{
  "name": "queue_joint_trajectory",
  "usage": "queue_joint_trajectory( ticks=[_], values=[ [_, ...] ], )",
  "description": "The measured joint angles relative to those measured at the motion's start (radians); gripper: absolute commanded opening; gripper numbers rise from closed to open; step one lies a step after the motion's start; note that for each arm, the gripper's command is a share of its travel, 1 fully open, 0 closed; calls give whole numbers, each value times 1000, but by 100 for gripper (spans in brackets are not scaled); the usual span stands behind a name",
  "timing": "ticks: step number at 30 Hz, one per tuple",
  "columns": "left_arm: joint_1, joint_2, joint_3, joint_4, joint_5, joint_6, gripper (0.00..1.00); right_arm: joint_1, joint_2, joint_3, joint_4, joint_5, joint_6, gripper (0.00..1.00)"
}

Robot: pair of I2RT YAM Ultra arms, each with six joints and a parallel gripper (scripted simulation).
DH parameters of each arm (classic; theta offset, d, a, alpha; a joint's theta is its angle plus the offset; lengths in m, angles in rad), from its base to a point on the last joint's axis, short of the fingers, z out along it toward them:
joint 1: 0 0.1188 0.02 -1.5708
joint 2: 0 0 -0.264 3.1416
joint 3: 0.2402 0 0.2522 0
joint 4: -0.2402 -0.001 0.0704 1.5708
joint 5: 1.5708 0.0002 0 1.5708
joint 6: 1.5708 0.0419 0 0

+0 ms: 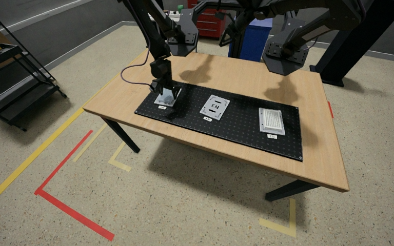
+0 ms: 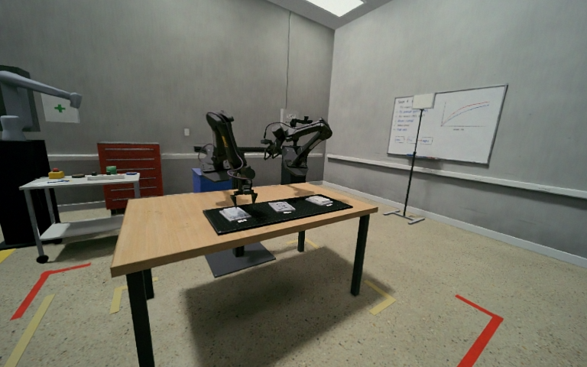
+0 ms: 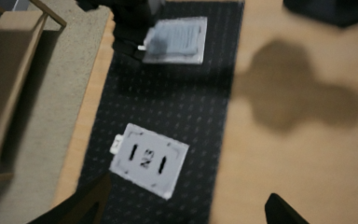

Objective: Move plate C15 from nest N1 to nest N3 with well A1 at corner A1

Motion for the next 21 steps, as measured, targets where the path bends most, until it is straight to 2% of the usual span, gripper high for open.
queue_joint_trajectory(
  ticks=[7,15,21],
  values=[
    [-63,-50,-21,129,3,-106,100,-122,-25,0,-153,-98,-158,100],
    [-72,-51,-42,179,7,-114,100,-161,-25,0,-223,-130,-215,100],
    [3,-35,-41,304,67,-53,100,-162,-25,0,-227,-133,-221,100]
  ],
)
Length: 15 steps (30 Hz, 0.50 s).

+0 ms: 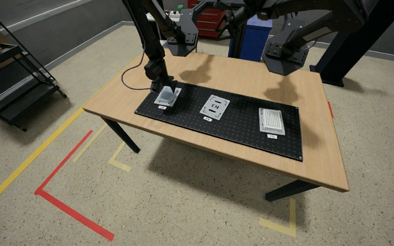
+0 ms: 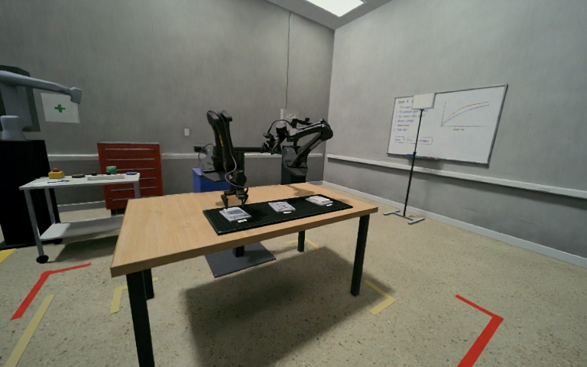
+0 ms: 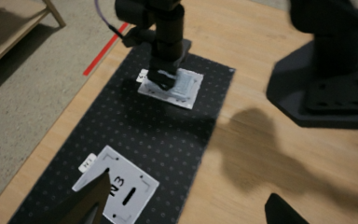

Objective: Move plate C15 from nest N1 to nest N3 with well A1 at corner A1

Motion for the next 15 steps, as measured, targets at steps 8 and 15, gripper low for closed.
queue_joint_trajectory(
  ticks=[8,15],
  values=[
    [130,82,0,127,64,76,100,0,0,0,-1,-1,-2,100],
    [140,92,0,159,75,90,100,0,1,0,0,-5,-6,100]
  ],
)
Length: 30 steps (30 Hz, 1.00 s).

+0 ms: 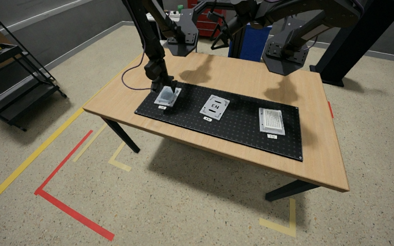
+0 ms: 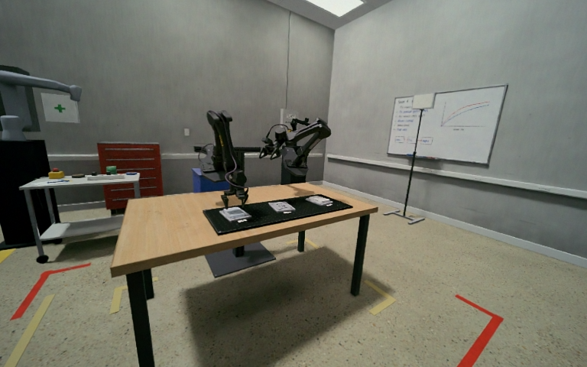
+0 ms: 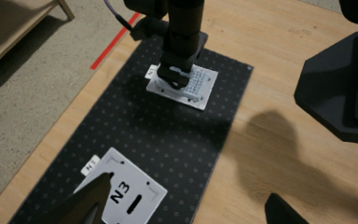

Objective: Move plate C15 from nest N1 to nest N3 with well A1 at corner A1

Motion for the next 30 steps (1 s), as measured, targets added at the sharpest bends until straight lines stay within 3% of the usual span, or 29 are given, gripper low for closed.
queue_joint_trajectory(
  ticks=[26,30],
  values=[
    [0,0,0,10,3,4,100,-18,120,0,102,-15,-15,100],
    [0,0,0,10,3,4,100,-18,120,0,103,-15,-15,91]
  ],
)
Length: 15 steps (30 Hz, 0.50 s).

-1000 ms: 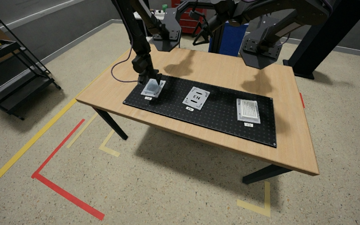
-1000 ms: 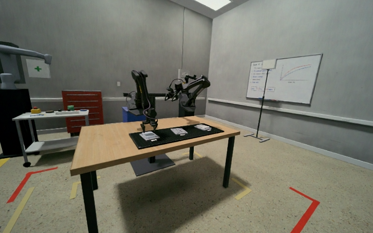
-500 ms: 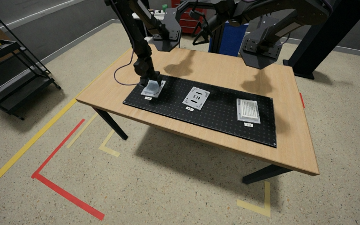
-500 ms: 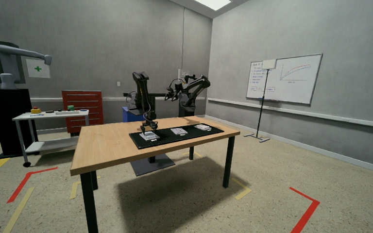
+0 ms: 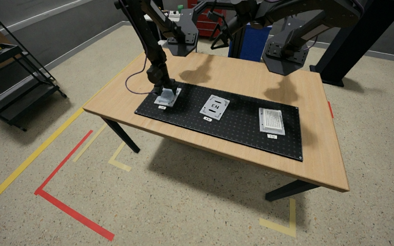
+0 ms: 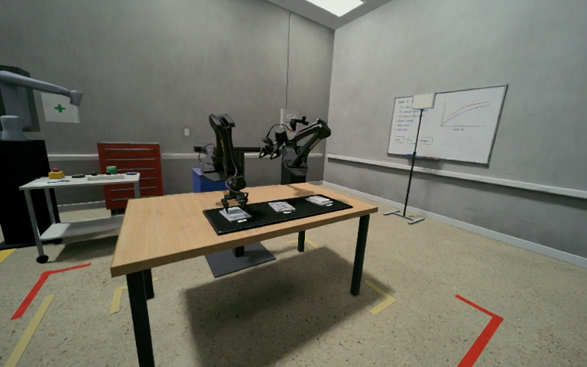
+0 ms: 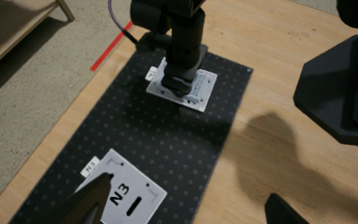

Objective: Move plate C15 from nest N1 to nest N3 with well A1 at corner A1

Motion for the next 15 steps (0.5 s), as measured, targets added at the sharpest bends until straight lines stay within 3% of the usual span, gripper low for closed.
queue_joint_trajectory(
  ticks=[13,14,15],
  values=[
    [0,0,0,0,0,0,100,-3,0,0,6,2,-1,79],
    [0,0,0,0,0,0,100,-3,0,0,6,2,-1,67],
    [0,0,0,0,0,0,100,-3,0,0,6,2,-1,79]
  ],
)
